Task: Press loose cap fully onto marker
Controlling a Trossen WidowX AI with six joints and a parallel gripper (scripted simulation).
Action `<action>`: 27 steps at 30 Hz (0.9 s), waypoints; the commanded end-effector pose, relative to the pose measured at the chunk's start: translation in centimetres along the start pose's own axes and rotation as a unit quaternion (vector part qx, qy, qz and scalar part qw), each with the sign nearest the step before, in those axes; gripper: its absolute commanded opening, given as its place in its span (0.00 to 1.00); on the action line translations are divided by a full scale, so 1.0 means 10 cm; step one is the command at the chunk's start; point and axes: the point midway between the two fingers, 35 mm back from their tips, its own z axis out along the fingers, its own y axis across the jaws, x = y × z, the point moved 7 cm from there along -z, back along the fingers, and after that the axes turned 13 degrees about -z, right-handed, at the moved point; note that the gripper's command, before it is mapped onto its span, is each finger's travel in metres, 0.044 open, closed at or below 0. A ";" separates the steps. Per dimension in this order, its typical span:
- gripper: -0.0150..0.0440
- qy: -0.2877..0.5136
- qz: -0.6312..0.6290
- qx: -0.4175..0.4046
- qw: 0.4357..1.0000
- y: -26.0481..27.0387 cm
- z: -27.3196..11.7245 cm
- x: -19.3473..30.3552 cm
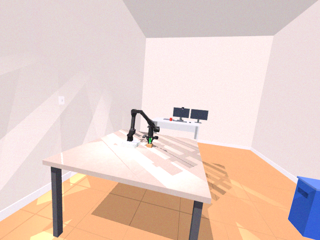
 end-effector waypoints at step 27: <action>0.74 0.000 0.000 0.000 1.000 0.00 0.00 0.00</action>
